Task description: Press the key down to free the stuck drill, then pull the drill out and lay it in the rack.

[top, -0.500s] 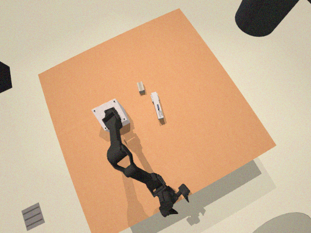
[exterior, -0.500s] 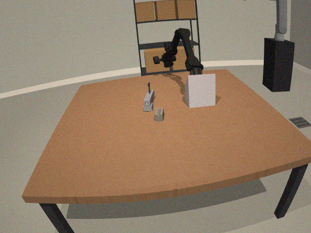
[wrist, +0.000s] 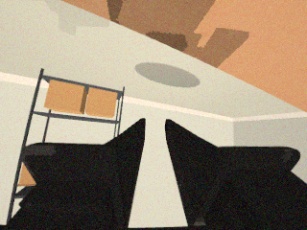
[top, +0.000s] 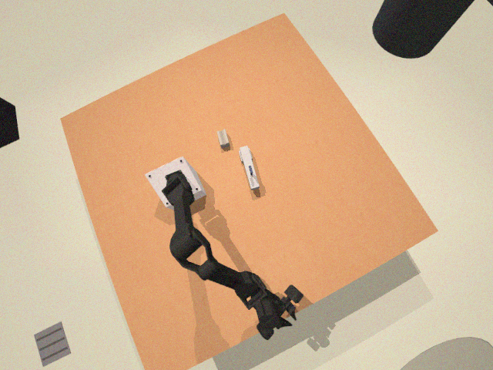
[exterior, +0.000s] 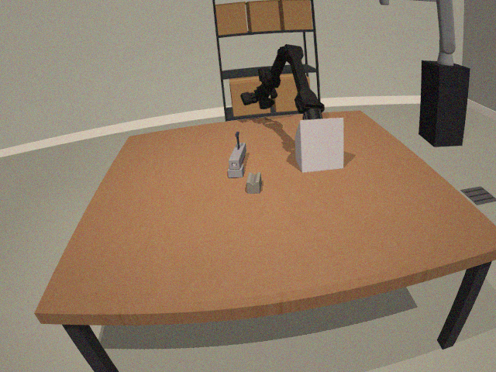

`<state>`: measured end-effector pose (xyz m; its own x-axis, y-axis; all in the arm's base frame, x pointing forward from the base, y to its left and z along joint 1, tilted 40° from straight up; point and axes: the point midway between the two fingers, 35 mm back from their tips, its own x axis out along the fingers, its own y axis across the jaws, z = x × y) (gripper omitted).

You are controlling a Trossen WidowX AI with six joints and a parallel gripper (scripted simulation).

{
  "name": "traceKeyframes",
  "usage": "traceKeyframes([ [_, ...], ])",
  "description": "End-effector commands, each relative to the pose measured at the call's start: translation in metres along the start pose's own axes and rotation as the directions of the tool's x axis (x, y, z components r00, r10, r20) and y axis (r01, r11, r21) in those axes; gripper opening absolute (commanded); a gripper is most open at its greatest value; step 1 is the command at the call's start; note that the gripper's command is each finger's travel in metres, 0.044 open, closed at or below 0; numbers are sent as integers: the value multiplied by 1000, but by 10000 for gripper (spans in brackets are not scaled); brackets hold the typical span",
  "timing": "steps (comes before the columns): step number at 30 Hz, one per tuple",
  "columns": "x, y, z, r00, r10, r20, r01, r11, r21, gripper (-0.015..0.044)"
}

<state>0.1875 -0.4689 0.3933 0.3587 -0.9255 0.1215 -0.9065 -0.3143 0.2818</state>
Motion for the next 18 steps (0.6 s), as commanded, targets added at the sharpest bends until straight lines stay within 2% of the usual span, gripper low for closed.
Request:
traceKeyframes([
  [1,-8,-61,21,989,-104,106,120,980,-159,0],
  [5,-28,-125,43,951,-209,226,280,891,-357,0],
  [9,-58,-185,65,889,-300,345,450,712,-540,0],
  [14,-104,-246,93,788,-375,488,610,369,-701,0],
  [18,-146,-283,114,701,-401,589,655,35,-755,0],
])
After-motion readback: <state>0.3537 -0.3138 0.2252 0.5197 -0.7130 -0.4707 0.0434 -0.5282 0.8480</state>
